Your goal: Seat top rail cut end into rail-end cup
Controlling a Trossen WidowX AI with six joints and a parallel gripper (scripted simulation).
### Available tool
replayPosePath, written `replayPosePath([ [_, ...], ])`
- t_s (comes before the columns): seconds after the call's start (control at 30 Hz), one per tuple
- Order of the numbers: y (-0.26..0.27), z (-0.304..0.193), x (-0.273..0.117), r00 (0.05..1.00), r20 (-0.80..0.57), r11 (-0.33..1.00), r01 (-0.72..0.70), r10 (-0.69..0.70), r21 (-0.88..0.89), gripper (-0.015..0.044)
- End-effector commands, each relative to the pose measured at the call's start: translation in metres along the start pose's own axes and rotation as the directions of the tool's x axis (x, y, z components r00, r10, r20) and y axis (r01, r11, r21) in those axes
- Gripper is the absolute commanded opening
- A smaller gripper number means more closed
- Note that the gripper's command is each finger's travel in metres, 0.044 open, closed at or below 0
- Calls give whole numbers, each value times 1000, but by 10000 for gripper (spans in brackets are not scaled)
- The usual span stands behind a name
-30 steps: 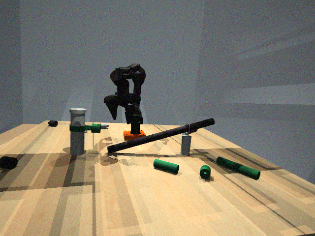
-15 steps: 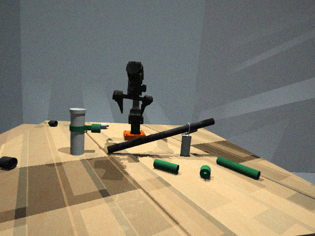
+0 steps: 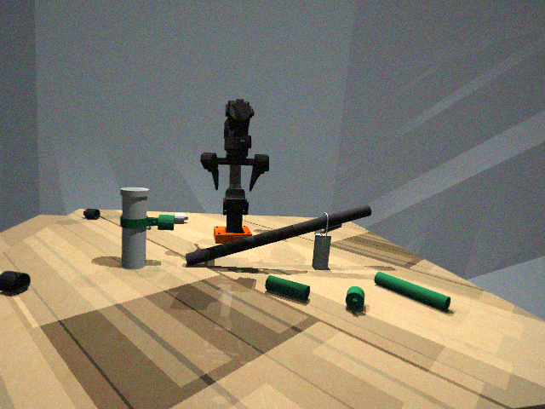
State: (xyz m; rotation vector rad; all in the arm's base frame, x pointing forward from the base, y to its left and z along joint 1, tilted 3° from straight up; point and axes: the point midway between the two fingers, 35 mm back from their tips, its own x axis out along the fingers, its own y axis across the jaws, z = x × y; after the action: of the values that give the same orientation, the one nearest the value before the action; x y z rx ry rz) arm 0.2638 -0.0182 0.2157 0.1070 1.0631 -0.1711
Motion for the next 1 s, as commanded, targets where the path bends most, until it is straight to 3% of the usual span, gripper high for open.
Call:
replayPosePath([
  [0.0,2,1,12,997,-77,978,26,-10,208,440],
  [0.1,5,-2,29,983,-181,878,102,-18,468,440],
  [0.23,9,-7,50,948,-316,630,264,-31,730,440],
  [0.33,12,-12,66,909,-414,378,398,-42,836,440],
  [0.43,13,-14,73,888,-458,247,455,-47,856,440],
  [0.97,13,-17,79,886,-461,238,459,-48,856,440],
])
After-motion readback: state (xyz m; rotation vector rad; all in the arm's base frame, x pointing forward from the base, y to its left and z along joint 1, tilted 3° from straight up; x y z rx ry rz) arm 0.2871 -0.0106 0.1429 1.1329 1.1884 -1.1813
